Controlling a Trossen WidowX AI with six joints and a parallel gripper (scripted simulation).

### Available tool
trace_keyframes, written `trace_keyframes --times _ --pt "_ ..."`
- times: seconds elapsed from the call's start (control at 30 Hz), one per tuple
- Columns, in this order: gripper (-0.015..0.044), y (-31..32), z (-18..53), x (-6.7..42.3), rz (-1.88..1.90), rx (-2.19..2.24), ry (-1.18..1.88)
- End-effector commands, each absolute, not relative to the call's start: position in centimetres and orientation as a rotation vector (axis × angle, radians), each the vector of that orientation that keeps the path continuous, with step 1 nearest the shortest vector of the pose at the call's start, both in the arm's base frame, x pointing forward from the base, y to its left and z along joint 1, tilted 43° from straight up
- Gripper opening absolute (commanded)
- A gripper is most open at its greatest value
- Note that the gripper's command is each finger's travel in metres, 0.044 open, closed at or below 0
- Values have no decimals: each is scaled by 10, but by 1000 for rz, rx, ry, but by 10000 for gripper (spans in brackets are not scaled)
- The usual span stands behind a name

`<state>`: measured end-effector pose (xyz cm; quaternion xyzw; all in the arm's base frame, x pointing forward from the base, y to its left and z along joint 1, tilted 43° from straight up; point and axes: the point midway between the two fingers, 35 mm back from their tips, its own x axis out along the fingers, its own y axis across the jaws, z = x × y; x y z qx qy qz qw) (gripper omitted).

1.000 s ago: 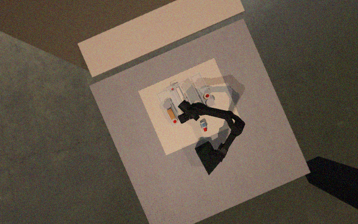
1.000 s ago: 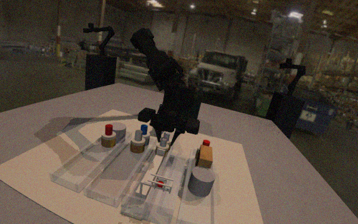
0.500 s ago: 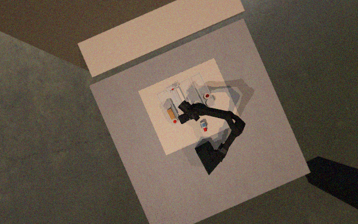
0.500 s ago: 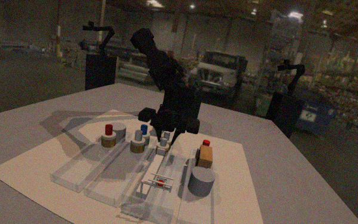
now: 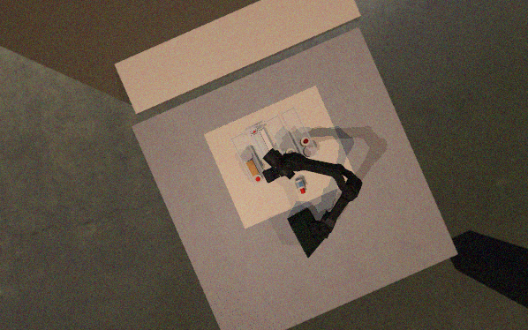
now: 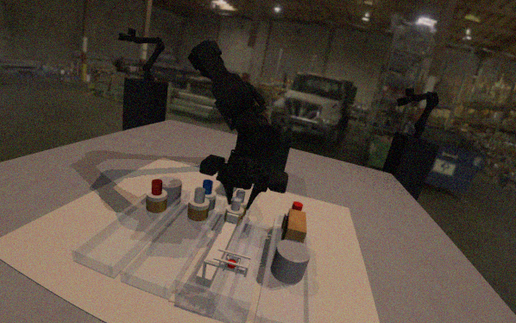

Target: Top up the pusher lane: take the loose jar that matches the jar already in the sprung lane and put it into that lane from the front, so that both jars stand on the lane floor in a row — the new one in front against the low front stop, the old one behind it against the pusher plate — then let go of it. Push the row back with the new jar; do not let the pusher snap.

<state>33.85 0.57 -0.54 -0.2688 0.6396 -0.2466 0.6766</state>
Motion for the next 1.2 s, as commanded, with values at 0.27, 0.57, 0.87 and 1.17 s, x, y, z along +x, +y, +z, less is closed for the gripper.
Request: trace_keyframes --times 0.27,0.57,0.87,1.17 --pt "158 6 -5 338 -558 -601 1436" --pt "281 7 -4 338 -558 -601 1436" --pt "281 19 9 337 -558 -600 1436" --pt "281 20 8 316 -557 -600 1438"
